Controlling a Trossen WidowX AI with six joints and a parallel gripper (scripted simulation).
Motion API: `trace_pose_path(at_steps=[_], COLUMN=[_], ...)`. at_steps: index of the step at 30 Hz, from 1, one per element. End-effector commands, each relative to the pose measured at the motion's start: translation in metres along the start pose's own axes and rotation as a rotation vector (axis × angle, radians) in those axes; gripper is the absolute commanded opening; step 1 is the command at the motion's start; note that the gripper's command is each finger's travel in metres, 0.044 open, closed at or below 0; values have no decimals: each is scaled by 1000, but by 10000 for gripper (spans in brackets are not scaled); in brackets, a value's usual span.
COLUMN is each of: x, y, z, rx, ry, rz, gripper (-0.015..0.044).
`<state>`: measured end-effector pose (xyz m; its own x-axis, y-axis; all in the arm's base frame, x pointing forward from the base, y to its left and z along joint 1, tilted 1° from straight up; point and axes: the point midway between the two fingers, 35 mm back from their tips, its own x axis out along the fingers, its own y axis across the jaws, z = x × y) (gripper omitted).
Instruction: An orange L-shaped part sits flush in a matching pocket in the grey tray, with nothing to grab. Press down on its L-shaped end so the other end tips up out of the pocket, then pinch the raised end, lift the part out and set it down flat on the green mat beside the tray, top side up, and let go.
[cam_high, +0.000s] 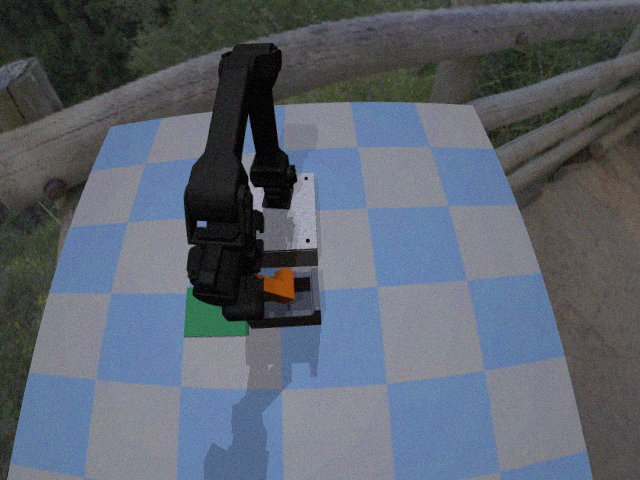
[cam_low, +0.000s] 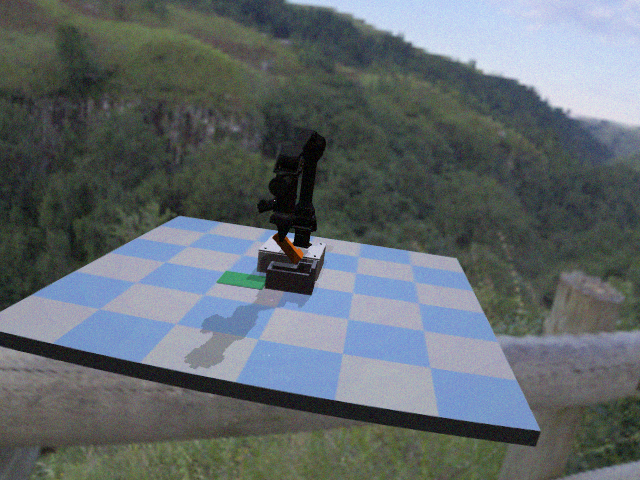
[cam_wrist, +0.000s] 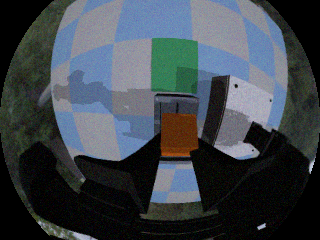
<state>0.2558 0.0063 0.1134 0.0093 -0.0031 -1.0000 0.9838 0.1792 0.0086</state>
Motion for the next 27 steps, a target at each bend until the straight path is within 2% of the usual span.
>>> trace_pose_path(at_steps=[1, 27], x=[1, 1], y=[-1, -11], z=[13, 124], rx=[-4, -4], ry=[1, -8], rz=[4, 2], gripper=[0, 0])
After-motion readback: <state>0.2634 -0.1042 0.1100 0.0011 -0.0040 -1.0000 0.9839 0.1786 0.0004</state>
